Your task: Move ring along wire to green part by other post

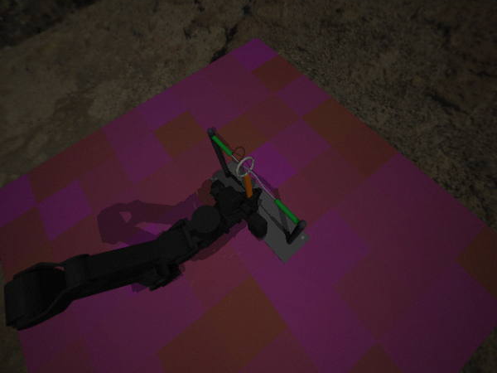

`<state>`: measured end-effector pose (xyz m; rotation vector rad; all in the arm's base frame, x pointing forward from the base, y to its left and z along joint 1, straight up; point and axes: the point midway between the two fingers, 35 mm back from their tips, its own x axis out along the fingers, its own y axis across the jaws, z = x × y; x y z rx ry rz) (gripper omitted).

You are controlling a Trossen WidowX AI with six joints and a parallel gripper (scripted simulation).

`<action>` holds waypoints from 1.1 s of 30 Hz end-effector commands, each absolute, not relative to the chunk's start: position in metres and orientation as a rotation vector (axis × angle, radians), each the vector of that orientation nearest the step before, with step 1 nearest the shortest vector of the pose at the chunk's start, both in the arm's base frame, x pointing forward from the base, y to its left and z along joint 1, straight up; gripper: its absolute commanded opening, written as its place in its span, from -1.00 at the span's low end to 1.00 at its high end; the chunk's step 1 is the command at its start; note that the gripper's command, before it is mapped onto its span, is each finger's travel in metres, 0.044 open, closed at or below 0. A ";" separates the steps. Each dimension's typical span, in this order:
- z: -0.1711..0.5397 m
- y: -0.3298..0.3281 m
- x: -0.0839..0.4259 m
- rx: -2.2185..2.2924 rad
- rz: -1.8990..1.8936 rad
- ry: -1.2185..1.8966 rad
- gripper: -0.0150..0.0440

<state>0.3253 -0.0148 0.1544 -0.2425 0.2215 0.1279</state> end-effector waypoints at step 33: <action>0.147 0.046 0.319 -0.026 0.103 0.218 -1.00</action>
